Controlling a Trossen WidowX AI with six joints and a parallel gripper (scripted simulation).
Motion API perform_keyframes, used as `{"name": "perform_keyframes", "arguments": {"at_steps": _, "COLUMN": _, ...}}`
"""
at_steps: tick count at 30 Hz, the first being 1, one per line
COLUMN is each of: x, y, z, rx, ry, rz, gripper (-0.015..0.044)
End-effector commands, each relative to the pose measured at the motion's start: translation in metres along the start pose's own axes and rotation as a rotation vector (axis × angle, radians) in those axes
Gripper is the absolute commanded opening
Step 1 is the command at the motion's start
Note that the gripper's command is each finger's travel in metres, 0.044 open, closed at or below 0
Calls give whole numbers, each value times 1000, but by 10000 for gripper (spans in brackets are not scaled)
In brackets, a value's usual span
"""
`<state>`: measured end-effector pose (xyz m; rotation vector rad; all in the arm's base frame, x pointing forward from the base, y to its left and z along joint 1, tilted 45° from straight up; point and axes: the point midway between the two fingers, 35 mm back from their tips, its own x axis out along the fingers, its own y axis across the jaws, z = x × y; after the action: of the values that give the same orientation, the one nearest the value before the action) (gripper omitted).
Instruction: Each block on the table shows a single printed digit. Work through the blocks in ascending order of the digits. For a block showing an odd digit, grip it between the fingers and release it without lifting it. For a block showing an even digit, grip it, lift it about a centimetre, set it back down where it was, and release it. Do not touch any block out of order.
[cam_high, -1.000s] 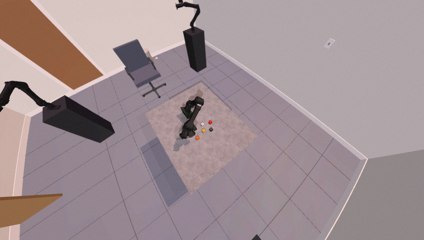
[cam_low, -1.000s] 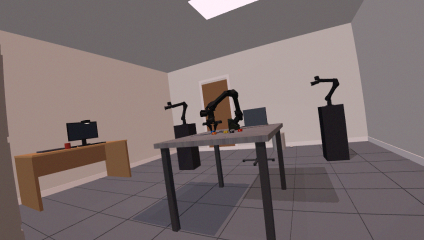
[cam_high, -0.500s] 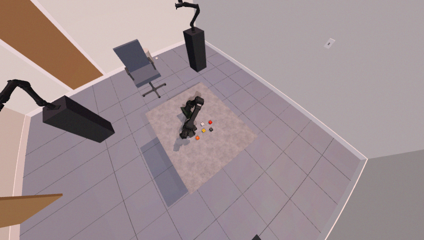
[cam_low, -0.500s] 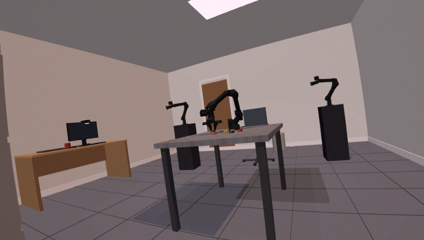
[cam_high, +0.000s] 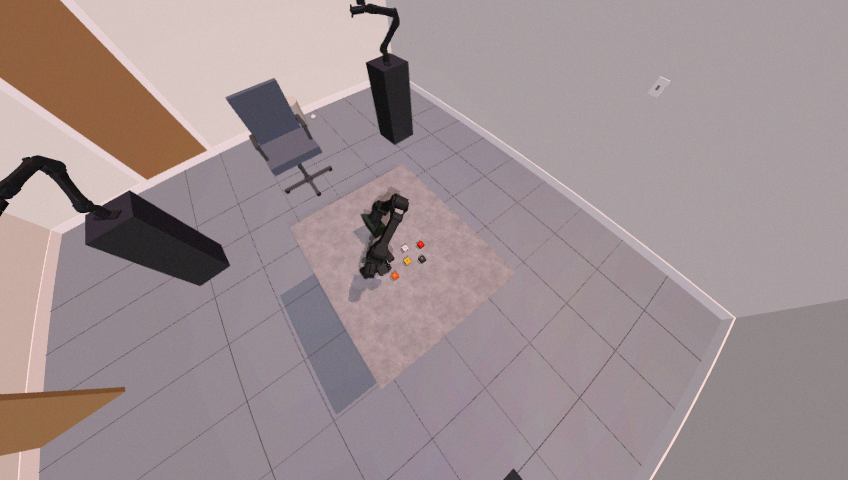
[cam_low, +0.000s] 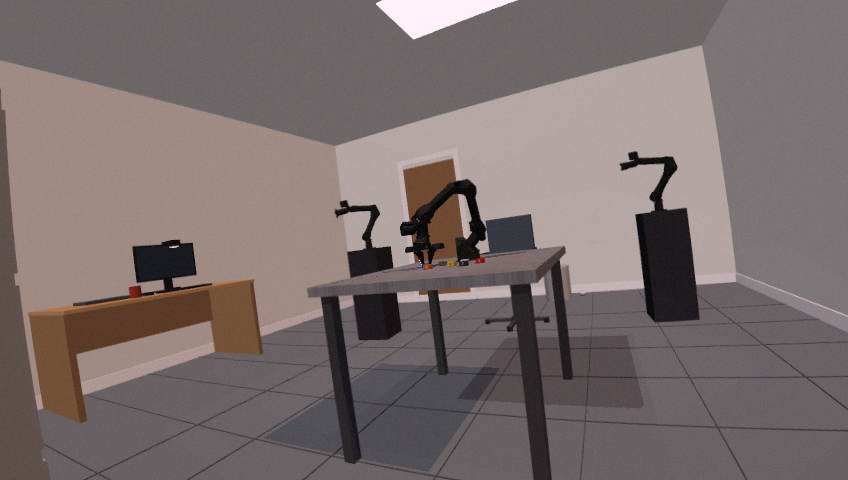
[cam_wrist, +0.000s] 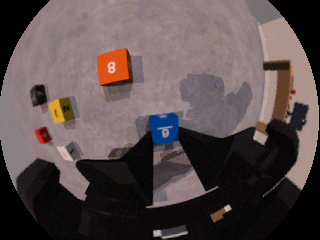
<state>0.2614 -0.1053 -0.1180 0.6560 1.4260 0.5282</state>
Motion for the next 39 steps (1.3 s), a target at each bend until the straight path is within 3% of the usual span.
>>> {"name": "perform_keyframes", "arguments": {"at_steps": 1, "x": 1, "y": 0, "z": 0, "rx": 6, "ry": -3, "rz": 2, "gripper": 146}}
{"name": "perform_keyframes", "arguments": {"at_steps": 11, "x": 1, "y": 0, "z": 0, "rx": 6, "ry": -3, "rz": 2, "gripper": 400}}
{"name": "perform_keyframes", "arguments": {"at_steps": 16, "x": -2, "y": 0, "z": 0, "rx": 6, "ry": -3, "rz": 2, "gripper": 400}}
{"name": "perform_keyframes", "arguments": {"at_steps": 20, "x": -36, "y": 0, "z": 0, "rx": 7, "ry": -3, "rz": 0, "gripper": 400}}
{"name": "perform_keyframes", "arguments": {"at_steps": 25, "x": -36, "y": 0, "z": 0, "rx": 7, "ry": -3, "rz": 0, "gripper": 400}}
{"name": "perform_keyframes", "arguments": {"at_steps": 27, "x": -46, "y": -1, "z": 1, "rx": 7, "ry": -3, "rz": -1, "gripper": 348}}
{"name": "perform_keyframes", "arguments": {"at_steps": 31, "x": -106, "y": -2, "z": 1, "rx": 8, "ry": -2, "rz": -4, "gripper": 242}}
{"name": "perform_keyframes", "arguments": {"at_steps": 35, "x": -117, "y": -1, "z": 0, "rx": 8, "ry": -1, "rz": -3, "gripper": 138}}
{"name": "perform_keyframes", "arguments": {"at_steps": 39, "x": -117, "y": -1, "z": 0, "rx": 8, "ry": -1, "rz": -3, "gripper": 120}}
